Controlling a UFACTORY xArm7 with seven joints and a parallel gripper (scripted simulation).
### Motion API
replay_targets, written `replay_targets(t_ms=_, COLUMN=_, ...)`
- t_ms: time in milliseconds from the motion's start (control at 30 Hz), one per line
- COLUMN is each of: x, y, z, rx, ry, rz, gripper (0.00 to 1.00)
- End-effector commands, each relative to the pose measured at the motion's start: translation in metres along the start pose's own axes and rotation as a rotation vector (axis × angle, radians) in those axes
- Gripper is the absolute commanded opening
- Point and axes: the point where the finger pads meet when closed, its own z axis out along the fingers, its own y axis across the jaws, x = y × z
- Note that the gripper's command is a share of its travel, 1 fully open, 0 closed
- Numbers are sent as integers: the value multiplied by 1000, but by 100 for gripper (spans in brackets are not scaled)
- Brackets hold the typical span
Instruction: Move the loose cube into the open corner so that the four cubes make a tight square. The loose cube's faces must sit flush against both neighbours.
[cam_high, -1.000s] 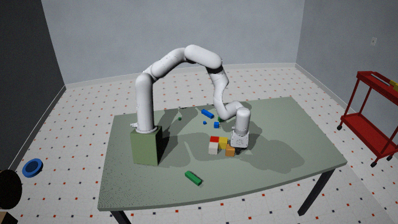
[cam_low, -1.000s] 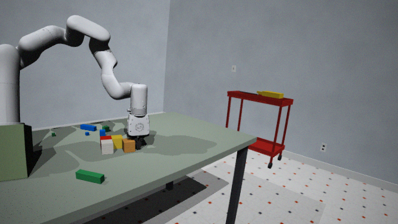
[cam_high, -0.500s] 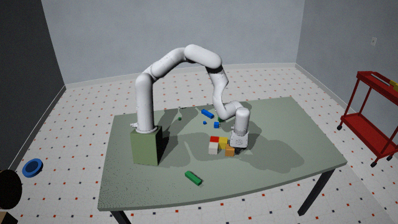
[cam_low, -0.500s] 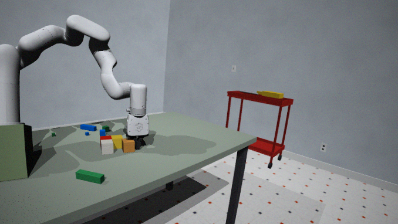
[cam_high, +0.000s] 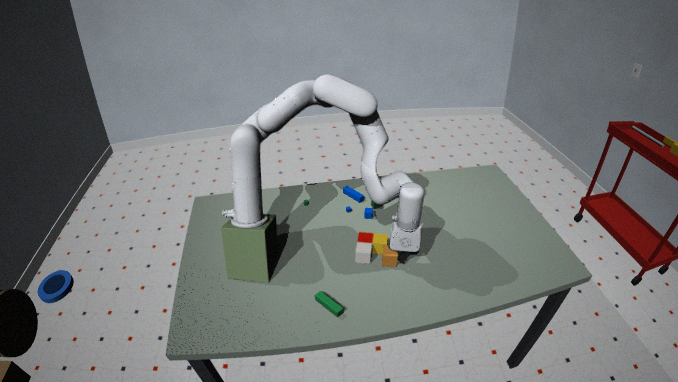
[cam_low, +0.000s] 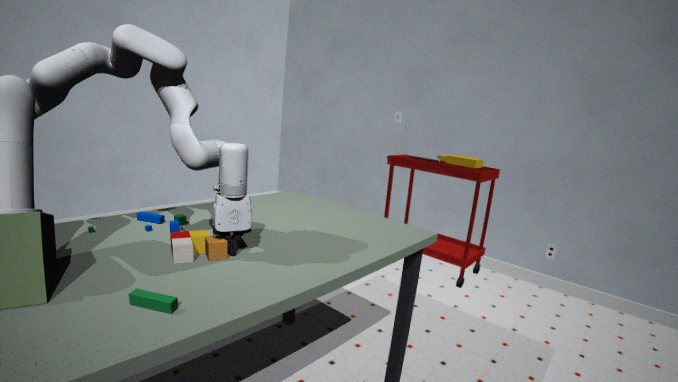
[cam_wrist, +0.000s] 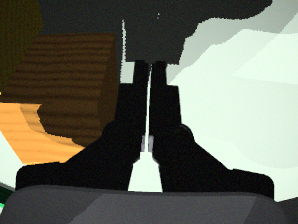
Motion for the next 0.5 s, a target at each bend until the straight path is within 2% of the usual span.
replay_targets(t_ms=0, x=-1, y=0, z=-2, rx=-4, ry=-1, rz=0, gripper=0)
replay_targets(t_ms=467, x=-1, y=-7, z=-2, rx=-4, ry=-1, rz=0, gripper=0)
